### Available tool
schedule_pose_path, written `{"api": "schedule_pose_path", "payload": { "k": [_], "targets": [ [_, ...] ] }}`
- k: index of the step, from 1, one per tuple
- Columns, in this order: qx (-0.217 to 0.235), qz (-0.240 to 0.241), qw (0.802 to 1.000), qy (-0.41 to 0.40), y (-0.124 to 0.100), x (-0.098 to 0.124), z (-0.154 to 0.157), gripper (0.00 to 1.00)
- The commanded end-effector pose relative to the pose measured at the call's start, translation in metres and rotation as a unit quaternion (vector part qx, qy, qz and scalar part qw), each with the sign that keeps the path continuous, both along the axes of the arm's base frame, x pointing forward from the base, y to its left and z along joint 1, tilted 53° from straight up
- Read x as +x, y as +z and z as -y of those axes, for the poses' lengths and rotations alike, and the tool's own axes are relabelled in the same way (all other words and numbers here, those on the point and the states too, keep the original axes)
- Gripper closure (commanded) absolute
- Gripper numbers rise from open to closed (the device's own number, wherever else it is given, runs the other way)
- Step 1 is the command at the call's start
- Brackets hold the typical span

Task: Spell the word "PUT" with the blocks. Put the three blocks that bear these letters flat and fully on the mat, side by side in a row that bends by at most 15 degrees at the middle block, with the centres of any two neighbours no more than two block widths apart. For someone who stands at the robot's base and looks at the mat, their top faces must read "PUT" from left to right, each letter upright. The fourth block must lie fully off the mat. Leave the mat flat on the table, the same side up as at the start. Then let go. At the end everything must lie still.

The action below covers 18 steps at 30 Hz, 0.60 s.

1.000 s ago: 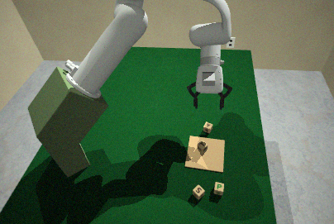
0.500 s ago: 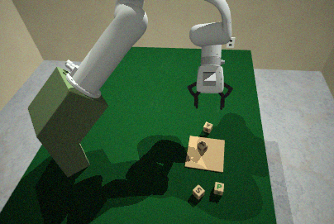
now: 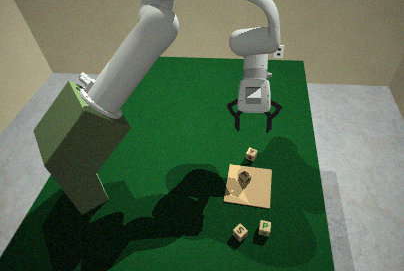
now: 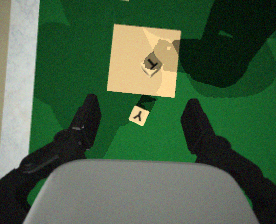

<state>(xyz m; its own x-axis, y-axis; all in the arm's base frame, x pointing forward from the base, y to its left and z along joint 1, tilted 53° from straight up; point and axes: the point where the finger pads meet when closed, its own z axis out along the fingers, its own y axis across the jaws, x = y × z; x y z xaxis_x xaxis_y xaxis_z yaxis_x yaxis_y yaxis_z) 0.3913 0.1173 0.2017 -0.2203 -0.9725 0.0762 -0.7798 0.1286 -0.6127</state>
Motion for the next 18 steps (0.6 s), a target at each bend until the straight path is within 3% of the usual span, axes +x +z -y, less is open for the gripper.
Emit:
{"api": "schedule_pose_path", "payload": {
  "k": [1, 18],
  "targets": [
    [0.000, 0.001, 1.000, 0.000, 0.0009, 0.0003, 0.0000, 0.00],
    [-0.001, 0.002, 1.000, 0.000, -0.0030, 0.0032, 0.0064, 0.00]
  ]
}}
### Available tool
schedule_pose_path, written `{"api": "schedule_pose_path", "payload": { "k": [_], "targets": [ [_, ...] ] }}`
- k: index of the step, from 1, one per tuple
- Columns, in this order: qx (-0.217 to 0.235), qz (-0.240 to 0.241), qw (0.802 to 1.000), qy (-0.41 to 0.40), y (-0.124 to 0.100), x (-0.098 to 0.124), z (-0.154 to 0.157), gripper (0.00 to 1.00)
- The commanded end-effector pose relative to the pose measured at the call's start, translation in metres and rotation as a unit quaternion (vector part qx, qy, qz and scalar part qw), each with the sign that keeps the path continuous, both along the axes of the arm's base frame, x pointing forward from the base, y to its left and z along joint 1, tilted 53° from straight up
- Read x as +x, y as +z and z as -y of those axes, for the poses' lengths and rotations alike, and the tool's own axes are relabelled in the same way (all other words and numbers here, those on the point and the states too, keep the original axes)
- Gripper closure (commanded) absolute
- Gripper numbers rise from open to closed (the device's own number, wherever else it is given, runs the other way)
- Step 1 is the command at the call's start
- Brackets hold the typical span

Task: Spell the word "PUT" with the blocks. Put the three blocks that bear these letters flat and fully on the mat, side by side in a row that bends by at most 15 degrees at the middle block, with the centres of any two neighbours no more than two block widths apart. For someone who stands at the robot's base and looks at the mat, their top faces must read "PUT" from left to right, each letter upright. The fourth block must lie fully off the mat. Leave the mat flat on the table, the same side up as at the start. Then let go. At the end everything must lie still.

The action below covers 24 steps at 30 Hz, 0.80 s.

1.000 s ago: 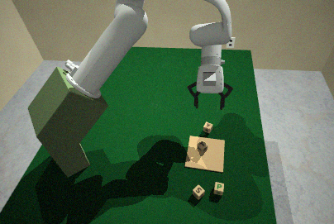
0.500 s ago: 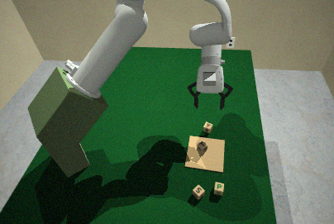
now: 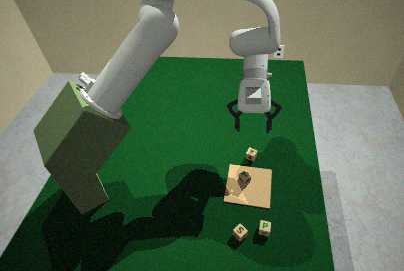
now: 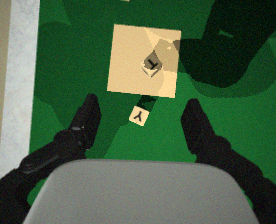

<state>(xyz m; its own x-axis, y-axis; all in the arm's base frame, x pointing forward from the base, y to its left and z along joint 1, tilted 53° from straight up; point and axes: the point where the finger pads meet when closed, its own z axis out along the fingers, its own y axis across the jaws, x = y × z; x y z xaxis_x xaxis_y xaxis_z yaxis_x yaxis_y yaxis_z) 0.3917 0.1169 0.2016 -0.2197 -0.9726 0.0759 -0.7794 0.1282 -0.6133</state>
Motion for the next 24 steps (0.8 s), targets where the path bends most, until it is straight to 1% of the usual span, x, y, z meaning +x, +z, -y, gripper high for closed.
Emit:
{"api": "schedule_pose_path", "payload": {
  "k": [1, 2, 4, 6, 7, 9, 10, 13, 24],
  "targets": [
    [-0.001, 0.001, 1.000, -0.001, -0.003, 0.003, 0.006, 0.00],
    [-0.003, 0.002, 1.000, -0.001, -0.010, 0.007, 0.017, 0.00],
    [-0.004, -0.002, 1.000, 0.001, -0.032, 0.013, 0.049, 0.00],
    [-0.004, -0.002, 1.000, 0.001, -0.032, 0.013, 0.049, 0.00],
    [-0.002, -0.006, 1.000, 0.003, -0.043, 0.013, 0.063, 0.00],
    [-0.002, -0.006, 1.000, 0.003, -0.043, 0.013, 0.063, 0.00],
    [0.001, -0.010, 1.000, 0.004, -0.051, 0.012, 0.073, 0.00],
    [0.002, -0.012, 1.000, 0.005, -0.055, 0.011, 0.078, 0.00],
    [0.002, -0.012, 1.000, 0.005, -0.055, 0.011, 0.078, 0.00]
  ]
}}
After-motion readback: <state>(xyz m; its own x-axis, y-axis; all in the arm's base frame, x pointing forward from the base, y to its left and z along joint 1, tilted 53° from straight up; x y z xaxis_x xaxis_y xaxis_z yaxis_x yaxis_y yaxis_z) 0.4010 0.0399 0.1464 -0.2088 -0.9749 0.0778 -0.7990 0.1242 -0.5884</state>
